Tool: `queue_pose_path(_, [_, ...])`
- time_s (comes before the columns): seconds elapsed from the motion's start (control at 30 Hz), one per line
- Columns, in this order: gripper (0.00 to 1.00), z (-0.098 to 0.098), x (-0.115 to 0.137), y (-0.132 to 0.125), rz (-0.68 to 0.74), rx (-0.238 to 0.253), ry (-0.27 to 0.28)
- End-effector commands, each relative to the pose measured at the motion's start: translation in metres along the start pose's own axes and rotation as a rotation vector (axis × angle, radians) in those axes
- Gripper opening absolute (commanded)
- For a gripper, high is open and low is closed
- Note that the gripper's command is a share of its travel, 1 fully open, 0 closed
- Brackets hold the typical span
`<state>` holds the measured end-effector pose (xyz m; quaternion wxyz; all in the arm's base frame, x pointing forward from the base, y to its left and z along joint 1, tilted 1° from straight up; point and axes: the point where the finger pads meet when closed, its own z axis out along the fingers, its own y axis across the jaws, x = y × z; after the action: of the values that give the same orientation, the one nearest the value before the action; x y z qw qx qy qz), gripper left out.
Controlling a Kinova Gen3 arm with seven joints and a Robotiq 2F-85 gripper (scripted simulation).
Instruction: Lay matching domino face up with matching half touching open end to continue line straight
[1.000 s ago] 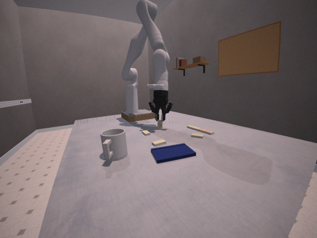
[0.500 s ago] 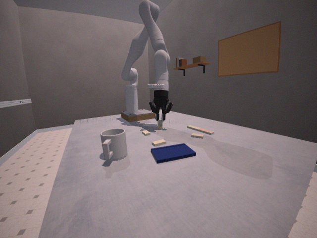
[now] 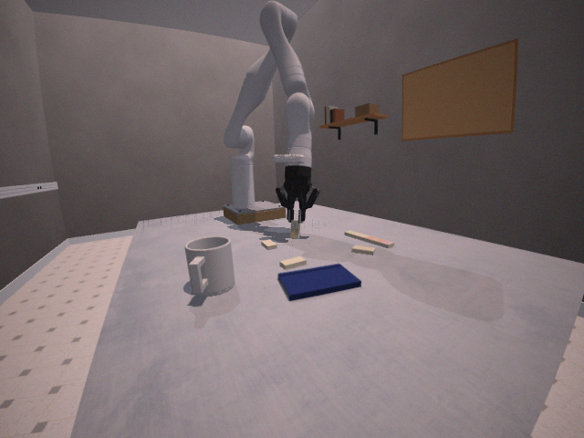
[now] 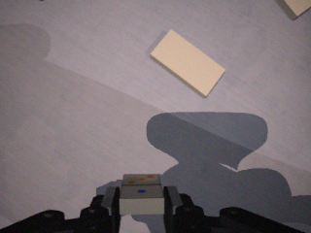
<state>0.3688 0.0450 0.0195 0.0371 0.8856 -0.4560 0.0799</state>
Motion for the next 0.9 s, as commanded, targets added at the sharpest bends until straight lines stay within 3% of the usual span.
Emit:
queue_pose_path(0.0, [0.33, 0.000, -0.005, 0.000, 0.000, 0.001, 0.001])
queue_pose_path(0.87, [0.33, 0.008, -0.030, 0.000, 0.000, 0.001, 0.001])
